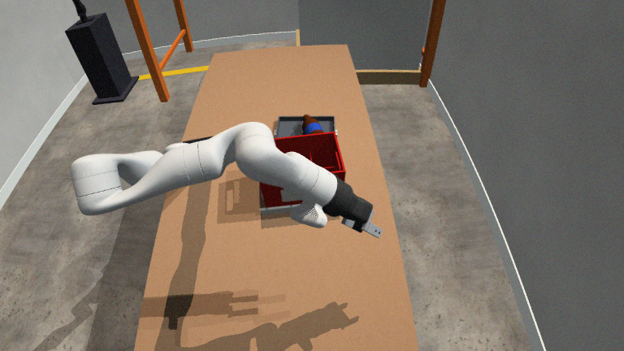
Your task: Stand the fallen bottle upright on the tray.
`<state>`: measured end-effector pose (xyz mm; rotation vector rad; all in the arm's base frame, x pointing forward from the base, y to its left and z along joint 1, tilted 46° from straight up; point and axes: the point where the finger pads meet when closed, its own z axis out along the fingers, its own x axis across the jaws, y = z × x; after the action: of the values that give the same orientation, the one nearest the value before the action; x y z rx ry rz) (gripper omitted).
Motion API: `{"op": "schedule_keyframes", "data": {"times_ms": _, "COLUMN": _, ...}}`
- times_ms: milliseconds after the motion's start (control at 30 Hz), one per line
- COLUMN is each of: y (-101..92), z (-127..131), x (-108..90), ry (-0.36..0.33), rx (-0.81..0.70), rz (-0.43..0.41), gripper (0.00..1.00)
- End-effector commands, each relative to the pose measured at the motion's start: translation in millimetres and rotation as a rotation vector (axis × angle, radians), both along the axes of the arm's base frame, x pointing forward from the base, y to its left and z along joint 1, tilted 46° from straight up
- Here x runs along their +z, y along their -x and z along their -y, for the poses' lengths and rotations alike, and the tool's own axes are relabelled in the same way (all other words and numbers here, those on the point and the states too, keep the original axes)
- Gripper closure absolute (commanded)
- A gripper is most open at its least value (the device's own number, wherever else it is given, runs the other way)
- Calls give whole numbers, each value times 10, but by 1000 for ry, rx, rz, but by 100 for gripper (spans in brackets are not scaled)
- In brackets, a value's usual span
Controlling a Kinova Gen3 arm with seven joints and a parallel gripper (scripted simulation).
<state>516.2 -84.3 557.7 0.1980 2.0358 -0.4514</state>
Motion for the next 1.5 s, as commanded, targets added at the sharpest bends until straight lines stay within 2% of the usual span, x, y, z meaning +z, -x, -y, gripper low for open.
{"op": "schedule_keyframes", "data": {"times_ms": 0, "y": -1, "z": -8, "x": 7, "ry": 0, "rx": 2, "rz": 2, "gripper": 0}}
{"op": "schedule_keyframes", "data": {"times_ms": 633, "y": -4, "z": -13, "x": 4, "ry": 0, "rx": 2, "rz": 1, "gripper": 0}}
{"op": "schedule_keyframes", "data": {"times_ms": 833, "y": -82, "z": -115, "x": -85, "ry": 4, "rx": 8, "rz": -22, "gripper": 0}}
{"op": "schedule_keyframes", "data": {"times_ms": 1033, "y": -295, "z": -439, "x": -374, "ry": 16, "rx": 27, "rz": -91, "gripper": 0}}
{"op": "schedule_keyframes", "data": {"times_ms": 1100, "y": -295, "z": -439, "x": -374, "ry": 16, "rx": 27, "rz": -91, "gripper": 0}}
{"op": "schedule_keyframes", "data": {"times_ms": 1267, "y": -530, "z": -915, "x": -824, "ry": 38, "rx": 52, "rz": -188, "gripper": 0}}
{"op": "schedule_keyframes", "data": {"times_ms": 1333, "y": -574, "z": -1032, "x": -939, "ry": 45, "rx": 58, "rz": -211, "gripper": 0}}
{"op": "schedule_keyframes", "data": {"times_ms": 1467, "y": -681, "z": -1413, "x": -1329, "ry": 67, "rx": 76, "rz": -288, "gripper": 0}}
